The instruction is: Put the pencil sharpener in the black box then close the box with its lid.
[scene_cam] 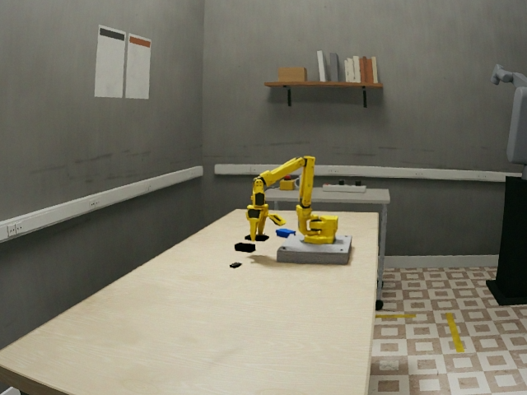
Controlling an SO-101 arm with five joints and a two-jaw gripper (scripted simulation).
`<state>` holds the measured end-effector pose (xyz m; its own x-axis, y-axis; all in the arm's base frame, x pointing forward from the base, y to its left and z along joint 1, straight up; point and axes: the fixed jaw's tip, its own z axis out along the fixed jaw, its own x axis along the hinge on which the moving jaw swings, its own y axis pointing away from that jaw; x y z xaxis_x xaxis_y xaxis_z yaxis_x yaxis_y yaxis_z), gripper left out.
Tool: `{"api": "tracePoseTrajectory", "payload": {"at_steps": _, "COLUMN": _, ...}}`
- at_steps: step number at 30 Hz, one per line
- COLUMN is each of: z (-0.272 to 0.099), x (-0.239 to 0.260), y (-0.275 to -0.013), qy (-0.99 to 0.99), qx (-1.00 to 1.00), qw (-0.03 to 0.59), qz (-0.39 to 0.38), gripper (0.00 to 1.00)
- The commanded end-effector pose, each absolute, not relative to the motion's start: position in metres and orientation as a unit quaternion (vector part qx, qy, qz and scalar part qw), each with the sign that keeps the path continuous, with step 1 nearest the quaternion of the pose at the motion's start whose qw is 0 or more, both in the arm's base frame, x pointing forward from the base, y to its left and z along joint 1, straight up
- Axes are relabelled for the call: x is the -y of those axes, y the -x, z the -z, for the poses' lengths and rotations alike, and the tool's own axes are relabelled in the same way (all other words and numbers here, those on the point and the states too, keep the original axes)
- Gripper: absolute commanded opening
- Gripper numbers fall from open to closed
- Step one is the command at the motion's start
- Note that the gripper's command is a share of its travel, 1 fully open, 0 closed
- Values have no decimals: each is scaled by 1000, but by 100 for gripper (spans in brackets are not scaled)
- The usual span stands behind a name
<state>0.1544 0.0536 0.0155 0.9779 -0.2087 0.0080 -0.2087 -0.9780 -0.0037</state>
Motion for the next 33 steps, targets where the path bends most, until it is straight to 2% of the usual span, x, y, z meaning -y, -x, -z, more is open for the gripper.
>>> {"api": "tracePoseTrajectory", "payload": {"at_steps": 1, "z": -6, "x": -52, "y": -153, "qy": 994, "qx": -105, "qw": -1, "qz": -1, "gripper": 21}}
{"api": "tracePoseTrajectory", "payload": {"at_steps": 20, "z": 22, "x": -52, "y": -151, "qy": 994, "qx": -105, "qw": -1, "qz": -1, "gripper": 21}}
{"api": "tracePoseTrajectory", "payload": {"at_steps": 33, "z": 27, "x": -51, "y": -150, "qy": 994, "qx": -105, "qw": -1, "qz": -1, "gripper": 21}}
